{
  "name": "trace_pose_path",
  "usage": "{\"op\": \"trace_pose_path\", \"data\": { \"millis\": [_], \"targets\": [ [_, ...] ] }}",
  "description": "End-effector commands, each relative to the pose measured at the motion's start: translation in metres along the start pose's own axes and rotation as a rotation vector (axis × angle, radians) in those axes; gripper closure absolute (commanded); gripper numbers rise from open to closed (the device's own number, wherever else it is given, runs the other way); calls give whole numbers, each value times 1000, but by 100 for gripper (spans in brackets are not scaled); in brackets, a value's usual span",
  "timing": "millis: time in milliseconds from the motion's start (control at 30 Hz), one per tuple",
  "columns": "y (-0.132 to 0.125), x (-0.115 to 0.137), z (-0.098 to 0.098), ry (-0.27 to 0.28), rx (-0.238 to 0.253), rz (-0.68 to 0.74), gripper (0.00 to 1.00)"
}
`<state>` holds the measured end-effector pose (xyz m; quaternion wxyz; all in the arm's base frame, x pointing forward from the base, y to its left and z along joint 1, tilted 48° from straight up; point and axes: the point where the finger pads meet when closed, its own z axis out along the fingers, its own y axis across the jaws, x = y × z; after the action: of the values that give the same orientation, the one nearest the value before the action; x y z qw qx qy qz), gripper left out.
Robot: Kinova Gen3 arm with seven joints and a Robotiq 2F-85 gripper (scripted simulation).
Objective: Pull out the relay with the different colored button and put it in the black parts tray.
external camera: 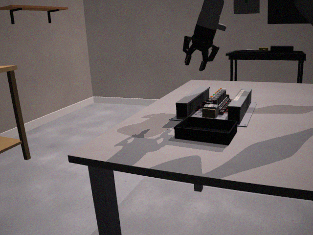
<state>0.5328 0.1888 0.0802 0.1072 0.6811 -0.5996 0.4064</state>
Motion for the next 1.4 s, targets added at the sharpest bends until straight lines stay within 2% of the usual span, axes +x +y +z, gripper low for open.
{"op": "trace_pose_path", "data": {
  "millis": [0,200,267,767,1367],
  "targets": [
    [12,-10,5,12,-40,-23,39],
    [29,-23,8,23,-96,-48,39],
    [29,-23,8,23,-96,-48,39],
    [64,-48,12,38,-212,-105,39],
    [87,-64,13,43,-287,-143,39]
  ]
}}
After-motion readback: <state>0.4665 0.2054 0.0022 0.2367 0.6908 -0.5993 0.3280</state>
